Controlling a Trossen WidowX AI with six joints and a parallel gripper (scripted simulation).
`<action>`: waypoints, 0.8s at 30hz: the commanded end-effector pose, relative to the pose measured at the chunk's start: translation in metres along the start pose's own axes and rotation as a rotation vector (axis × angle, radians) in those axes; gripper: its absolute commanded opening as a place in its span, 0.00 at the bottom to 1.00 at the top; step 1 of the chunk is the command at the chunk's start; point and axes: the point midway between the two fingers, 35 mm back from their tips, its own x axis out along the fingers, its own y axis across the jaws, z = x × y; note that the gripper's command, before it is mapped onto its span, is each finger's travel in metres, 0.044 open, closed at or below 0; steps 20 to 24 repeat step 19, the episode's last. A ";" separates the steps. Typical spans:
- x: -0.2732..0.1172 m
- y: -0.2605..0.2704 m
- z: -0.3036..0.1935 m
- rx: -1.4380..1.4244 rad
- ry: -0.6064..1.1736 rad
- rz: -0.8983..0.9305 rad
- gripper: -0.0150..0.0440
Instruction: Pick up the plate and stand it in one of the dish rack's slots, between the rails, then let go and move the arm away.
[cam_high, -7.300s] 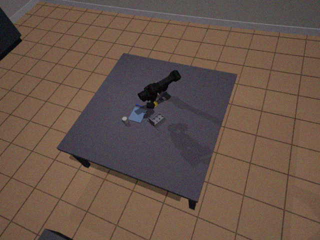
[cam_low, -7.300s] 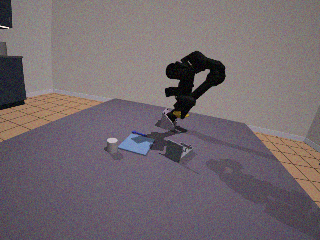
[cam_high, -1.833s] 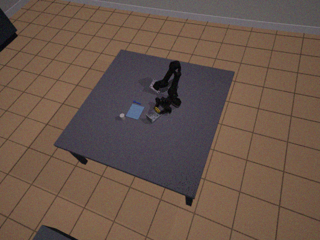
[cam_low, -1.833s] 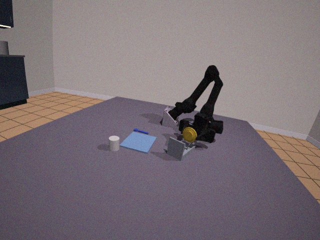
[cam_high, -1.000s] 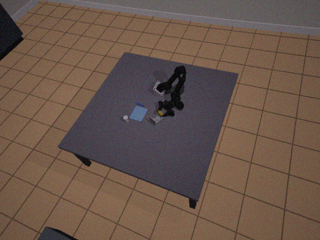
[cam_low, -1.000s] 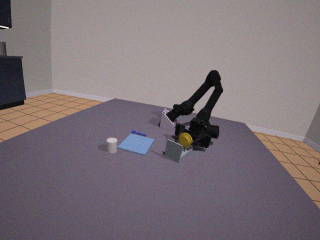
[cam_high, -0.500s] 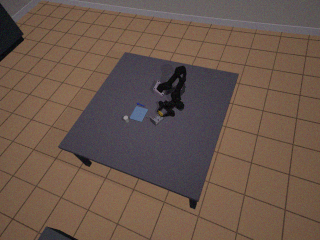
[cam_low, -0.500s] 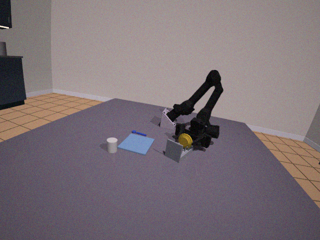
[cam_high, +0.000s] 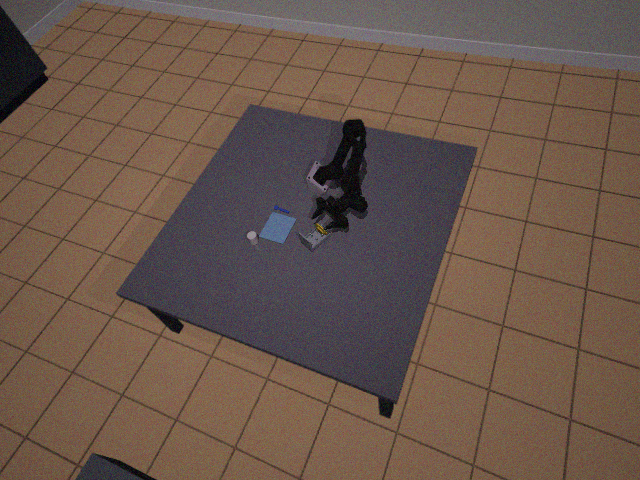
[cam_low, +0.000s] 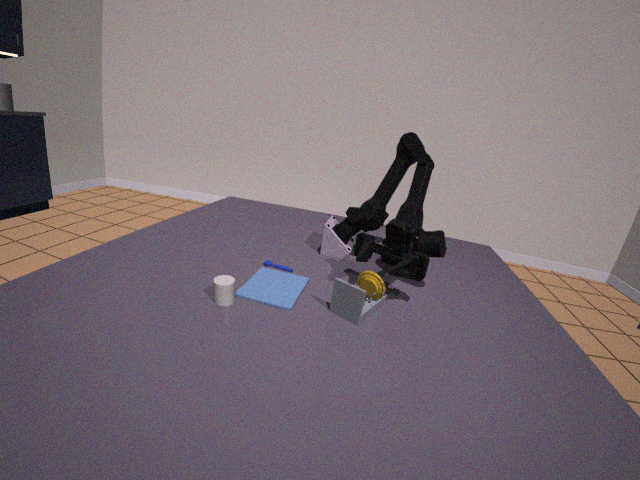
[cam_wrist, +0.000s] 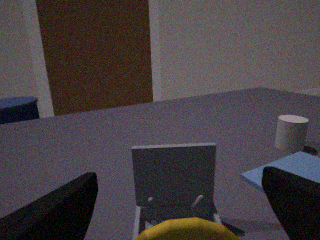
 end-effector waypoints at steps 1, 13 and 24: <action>0.000 0.003 0.034 0.002 -0.007 0.005 0.93; 0.001 -0.001 0.073 -0.053 -0.015 -0.001 0.93; 0.016 -0.009 0.073 -0.225 0.057 -0.085 0.93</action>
